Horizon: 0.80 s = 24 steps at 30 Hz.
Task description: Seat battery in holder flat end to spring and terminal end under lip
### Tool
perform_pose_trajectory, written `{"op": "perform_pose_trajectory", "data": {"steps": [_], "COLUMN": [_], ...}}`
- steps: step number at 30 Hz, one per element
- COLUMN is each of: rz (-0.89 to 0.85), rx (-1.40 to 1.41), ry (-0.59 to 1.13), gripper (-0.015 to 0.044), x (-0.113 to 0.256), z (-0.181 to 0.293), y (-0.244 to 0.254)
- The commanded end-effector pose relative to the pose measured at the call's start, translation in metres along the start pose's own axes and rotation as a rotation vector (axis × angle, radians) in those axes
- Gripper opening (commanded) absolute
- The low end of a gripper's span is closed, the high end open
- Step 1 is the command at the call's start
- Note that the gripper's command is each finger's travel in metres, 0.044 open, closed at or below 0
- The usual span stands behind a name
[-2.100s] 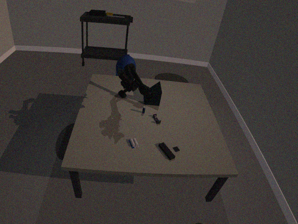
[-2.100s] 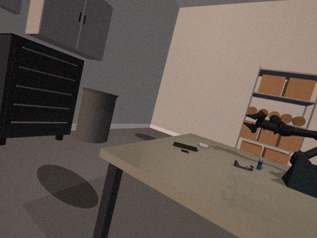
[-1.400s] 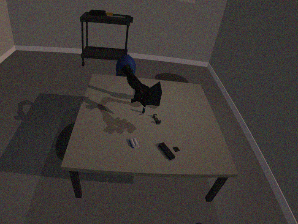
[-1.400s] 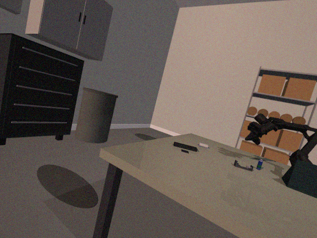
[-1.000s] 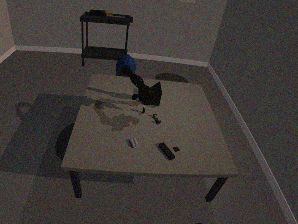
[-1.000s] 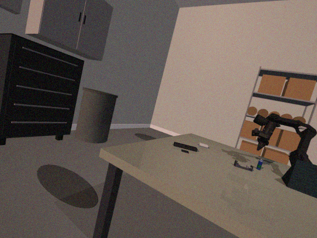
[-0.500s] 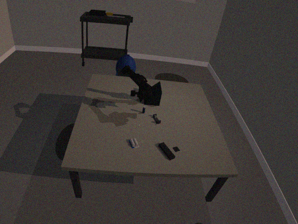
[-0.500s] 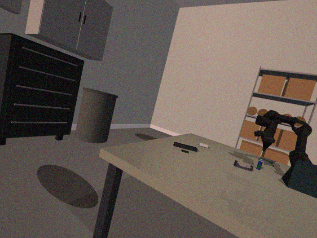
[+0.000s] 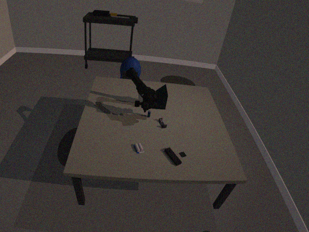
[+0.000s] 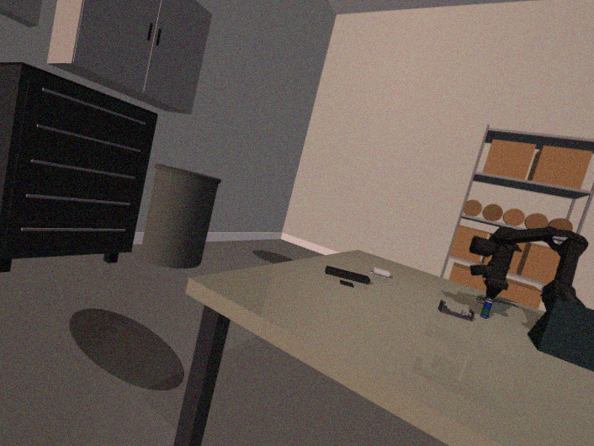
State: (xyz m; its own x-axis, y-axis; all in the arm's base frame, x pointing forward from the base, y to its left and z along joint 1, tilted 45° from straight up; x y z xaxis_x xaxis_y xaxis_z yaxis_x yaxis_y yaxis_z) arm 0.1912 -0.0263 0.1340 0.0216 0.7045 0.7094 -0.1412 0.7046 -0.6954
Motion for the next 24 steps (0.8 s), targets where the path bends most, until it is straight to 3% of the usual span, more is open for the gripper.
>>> {"op": "perform_pose_trajectory", "data": {"steps": [1, 24], "rz": [0.006, 0.000], "rx": [0.002, 0.003], "ry": [-0.008, -0.010], "gripper": [0.0000, 0.0000], "x": [-0.004, -0.004], "z": [0.000, -0.009], "y": [0.000, 0.037]}}
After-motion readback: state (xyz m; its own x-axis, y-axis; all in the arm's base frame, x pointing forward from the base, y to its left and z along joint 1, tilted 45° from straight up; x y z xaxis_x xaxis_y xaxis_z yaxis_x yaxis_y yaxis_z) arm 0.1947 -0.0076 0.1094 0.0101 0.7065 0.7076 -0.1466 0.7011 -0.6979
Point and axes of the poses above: the point midway between the two fingers, 35 mm back from their tips, its own x axis back along the fingers, its own y axis across the jaws, z = x × y, the point moved 6 cm from there along x, back along the fingers, and after that the axes turned 10 degrees about x, right-handed, at the moved point
